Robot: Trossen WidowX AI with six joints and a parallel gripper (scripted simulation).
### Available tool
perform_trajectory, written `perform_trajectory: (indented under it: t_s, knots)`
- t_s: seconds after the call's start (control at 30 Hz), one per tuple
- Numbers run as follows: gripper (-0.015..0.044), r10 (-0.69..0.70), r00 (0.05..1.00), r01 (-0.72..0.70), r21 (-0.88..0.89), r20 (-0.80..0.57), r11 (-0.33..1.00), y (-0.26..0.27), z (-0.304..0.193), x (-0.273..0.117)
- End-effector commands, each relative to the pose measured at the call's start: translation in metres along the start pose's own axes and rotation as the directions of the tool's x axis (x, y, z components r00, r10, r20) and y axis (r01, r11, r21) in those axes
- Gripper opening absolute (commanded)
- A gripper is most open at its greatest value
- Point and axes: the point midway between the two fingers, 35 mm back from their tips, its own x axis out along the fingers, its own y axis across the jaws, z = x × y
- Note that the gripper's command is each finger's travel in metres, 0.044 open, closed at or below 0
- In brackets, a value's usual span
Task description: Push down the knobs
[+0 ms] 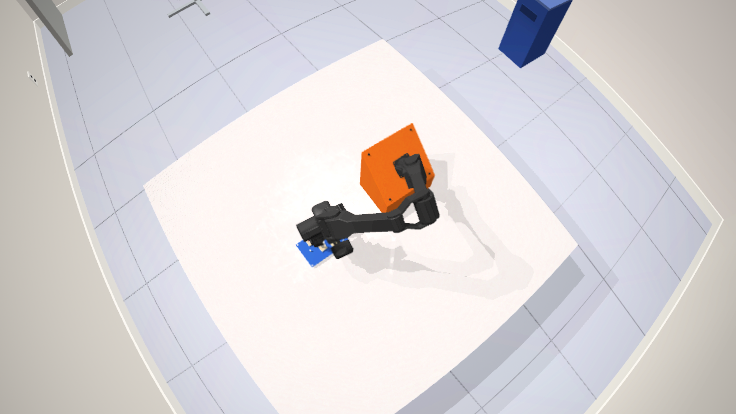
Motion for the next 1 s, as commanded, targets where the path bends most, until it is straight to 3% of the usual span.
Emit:
perform_trajectory:
  t_s: [0.0,0.97]
  knots:
    - [0.0000,0.002,1.000,-0.002,-0.006,-0.006,1.000,0.0014,0.0006,0.0078]
    - [0.0000,0.002,1.000,-0.002,-0.006,-0.006,1.000,0.0014,0.0005,0.0118]
